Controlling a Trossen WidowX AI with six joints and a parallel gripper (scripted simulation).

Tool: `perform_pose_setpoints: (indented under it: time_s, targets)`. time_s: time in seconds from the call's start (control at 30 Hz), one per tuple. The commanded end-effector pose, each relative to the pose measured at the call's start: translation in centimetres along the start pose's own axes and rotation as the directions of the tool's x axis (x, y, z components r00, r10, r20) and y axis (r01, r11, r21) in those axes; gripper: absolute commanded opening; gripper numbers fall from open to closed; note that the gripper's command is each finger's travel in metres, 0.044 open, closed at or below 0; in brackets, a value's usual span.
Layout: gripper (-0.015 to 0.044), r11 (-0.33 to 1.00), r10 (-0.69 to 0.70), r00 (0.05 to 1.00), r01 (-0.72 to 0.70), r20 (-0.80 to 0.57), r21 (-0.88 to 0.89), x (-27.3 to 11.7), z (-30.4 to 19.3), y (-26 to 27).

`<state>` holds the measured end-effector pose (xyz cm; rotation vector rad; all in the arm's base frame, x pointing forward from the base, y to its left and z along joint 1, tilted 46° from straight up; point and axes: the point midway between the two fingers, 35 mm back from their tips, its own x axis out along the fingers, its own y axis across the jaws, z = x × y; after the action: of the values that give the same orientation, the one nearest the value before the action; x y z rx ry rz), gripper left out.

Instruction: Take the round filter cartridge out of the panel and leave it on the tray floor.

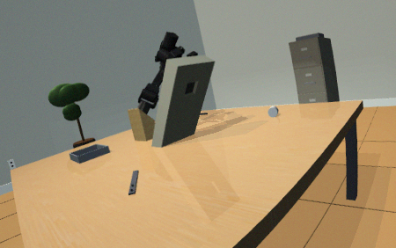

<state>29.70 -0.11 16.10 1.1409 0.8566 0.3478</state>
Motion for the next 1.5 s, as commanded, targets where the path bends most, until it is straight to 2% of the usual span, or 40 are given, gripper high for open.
perform_pose_setpoints:
  time_s: [0.0, 0.13, 0.37, 1.47]
  targets:
    - [0.0091, 0.999, -0.026, 0.995, 0.023, 0.092, 0.03, -2.3, 2.2, -4.3]
    - [0.0091, 0.998, -0.04, 0.983, 0.032, 0.177, 0.047, -4.7, 3.5, -7.9]
    - [0.0091, 0.998, -0.041, 0.983, 0.033, 0.181, 0.048, -4.8, 3.6, -8.1]
    - [0.0091, 0.998, -0.04, 0.983, 0.032, 0.182, 0.046, 0.3, 4.6, -8.2]
